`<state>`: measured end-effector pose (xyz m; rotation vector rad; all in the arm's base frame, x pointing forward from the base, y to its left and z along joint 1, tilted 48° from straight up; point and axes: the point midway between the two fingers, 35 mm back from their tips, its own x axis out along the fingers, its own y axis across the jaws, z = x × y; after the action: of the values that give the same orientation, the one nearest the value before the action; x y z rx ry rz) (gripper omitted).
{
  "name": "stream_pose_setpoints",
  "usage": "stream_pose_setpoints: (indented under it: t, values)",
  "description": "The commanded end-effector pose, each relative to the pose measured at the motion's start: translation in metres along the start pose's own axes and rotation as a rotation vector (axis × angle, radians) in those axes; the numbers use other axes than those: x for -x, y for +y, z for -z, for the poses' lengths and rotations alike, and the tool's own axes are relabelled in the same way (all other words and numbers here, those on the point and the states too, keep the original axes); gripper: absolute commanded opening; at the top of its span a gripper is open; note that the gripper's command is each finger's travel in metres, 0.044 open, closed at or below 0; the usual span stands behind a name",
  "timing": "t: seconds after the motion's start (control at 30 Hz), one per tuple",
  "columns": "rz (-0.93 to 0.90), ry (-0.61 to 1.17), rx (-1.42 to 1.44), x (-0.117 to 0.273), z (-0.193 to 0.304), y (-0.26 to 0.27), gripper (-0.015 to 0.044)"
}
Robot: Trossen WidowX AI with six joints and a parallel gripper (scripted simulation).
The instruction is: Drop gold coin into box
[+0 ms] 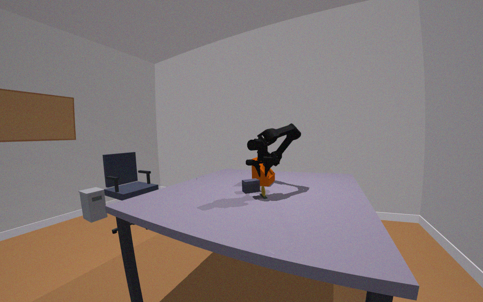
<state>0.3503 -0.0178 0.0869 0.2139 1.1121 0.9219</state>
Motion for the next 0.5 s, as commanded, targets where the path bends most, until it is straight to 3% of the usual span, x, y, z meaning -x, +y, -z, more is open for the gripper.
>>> stream_pose_setpoints:
  t: [0.0,0.47]
  values:
    - [-0.02,0.006,-0.003,-0.023,0.002,0.005,0.0161]
    - [-0.02,0.006,-0.002,-0.043,0.001,0.003,0.0161]
